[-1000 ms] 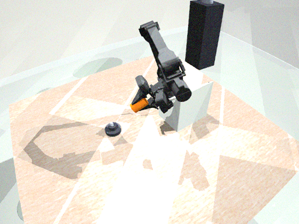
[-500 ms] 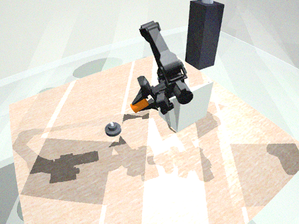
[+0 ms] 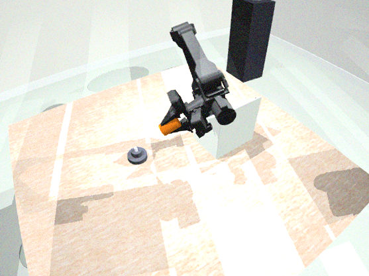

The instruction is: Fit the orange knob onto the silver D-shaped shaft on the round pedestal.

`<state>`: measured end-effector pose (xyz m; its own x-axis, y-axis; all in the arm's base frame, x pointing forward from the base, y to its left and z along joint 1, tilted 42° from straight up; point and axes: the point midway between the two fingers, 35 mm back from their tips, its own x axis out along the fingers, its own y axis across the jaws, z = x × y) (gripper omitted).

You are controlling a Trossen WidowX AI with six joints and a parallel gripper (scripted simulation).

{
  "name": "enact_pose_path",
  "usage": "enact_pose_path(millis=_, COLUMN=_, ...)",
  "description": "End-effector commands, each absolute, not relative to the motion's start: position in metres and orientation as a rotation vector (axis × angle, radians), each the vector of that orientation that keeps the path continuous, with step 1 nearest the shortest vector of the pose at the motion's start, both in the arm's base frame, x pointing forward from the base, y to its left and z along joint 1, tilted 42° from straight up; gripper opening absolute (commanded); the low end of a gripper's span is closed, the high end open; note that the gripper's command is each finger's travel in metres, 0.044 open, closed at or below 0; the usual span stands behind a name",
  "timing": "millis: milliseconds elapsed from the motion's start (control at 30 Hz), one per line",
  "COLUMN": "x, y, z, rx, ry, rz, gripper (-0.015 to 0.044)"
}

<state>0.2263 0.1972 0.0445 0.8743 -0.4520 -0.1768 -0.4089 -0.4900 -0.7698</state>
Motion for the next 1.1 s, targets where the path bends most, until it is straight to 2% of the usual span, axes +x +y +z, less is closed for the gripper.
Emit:
enact_pose_path(millis=0, x=0.227, y=0.198, z=0.046, rx=-2.145, ry=0.616, rz=-0.062, gripper=0.0000)
enact_pose_path(millis=367, x=0.228, y=0.195, z=0.041, rx=-2.139, ry=0.629, rz=-0.055, gripper=0.0000)
enact_pose_path(millis=1067, x=0.246, y=0.165, z=0.013, rx=-1.906, ry=1.175, rz=0.233, gripper=0.0000)
